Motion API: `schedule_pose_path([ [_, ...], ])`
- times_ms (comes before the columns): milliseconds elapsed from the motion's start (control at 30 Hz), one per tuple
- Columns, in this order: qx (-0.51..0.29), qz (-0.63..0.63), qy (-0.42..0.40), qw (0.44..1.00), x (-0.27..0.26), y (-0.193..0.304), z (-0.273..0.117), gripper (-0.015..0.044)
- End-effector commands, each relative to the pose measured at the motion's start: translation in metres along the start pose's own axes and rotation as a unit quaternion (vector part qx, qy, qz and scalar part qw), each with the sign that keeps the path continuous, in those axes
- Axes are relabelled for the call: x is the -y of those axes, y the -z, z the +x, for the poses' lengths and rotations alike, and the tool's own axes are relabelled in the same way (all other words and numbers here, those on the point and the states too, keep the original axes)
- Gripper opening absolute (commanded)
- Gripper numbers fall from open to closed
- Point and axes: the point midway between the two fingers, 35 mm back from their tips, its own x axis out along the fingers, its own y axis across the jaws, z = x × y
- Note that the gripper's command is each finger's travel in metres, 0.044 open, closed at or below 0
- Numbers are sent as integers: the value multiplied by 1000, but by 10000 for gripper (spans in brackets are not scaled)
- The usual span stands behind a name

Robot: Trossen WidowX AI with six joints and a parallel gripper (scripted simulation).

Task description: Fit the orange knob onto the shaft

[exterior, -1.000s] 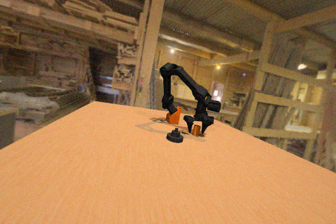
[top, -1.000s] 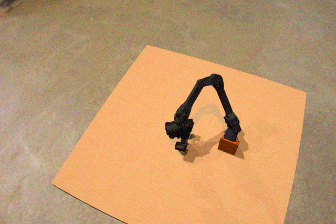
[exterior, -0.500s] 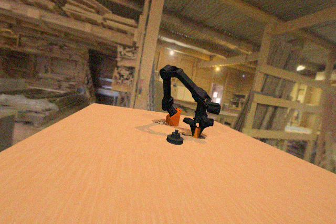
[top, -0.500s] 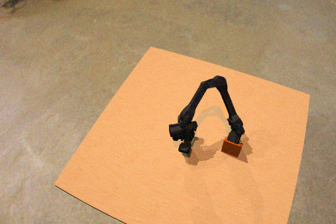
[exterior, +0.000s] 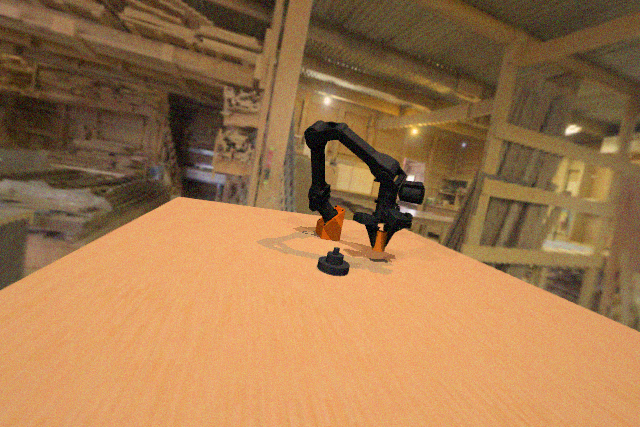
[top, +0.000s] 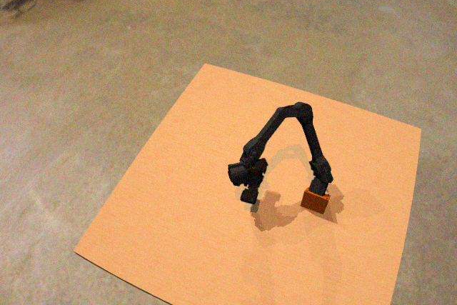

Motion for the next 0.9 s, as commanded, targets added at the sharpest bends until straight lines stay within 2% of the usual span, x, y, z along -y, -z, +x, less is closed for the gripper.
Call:
schedule_pose_path([
  [0,5,-4,-4,1000,-2,-4,-20,0],
  [467,-7,-9,6,1000,4,-2,-96,0],
  [867,-7,-10,2,1000,22,-14,-95,0],
])
